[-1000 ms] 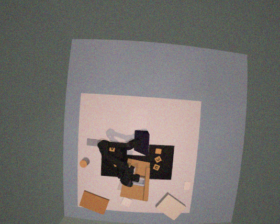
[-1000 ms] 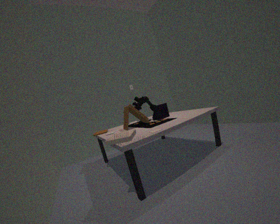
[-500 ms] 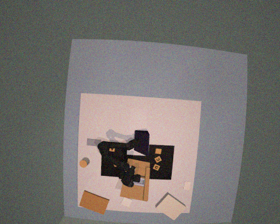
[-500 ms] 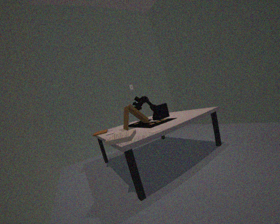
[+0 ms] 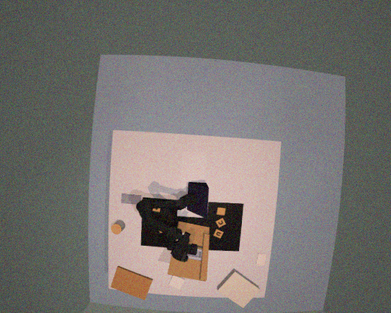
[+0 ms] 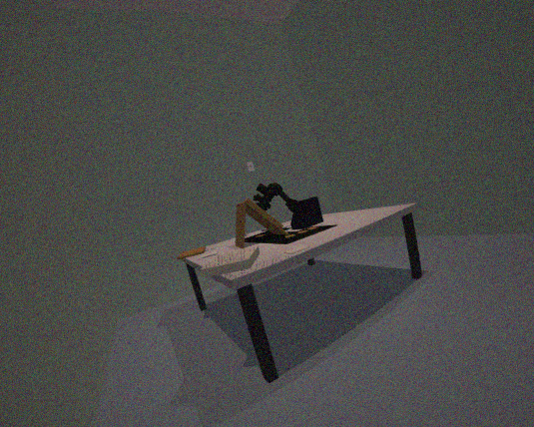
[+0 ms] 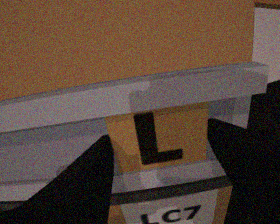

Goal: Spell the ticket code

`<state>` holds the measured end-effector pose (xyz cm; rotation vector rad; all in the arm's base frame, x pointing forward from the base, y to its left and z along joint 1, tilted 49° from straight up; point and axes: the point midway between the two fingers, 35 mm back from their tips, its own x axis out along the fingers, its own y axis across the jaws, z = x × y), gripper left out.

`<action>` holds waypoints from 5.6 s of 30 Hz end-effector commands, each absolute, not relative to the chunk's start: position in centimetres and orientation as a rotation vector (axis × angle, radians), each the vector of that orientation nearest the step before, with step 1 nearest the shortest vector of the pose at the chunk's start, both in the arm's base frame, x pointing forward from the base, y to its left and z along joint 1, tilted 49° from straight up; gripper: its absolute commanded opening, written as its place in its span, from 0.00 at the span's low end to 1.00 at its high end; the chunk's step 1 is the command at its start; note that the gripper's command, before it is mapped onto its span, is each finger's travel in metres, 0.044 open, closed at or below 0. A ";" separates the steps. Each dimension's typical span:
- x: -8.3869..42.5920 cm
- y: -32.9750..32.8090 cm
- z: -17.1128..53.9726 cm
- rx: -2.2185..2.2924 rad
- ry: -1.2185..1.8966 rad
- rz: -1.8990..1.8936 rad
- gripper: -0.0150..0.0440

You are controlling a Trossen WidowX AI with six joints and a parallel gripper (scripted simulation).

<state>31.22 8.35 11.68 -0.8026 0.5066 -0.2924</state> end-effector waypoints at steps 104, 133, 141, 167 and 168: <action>31.6 12.1 7.6 -0.797 0.504 -0.297 0.25; 31.7 13.1 6.5 -0.796 0.504 -0.297 0.25; 31.7 13.4 6.2 -0.796 0.504 -0.297 0.25; 31.8 14.3 5.1 -0.795 0.503 -0.297 0.25; 31.8 14.4 5.0 -0.795 0.503 -0.297 0.25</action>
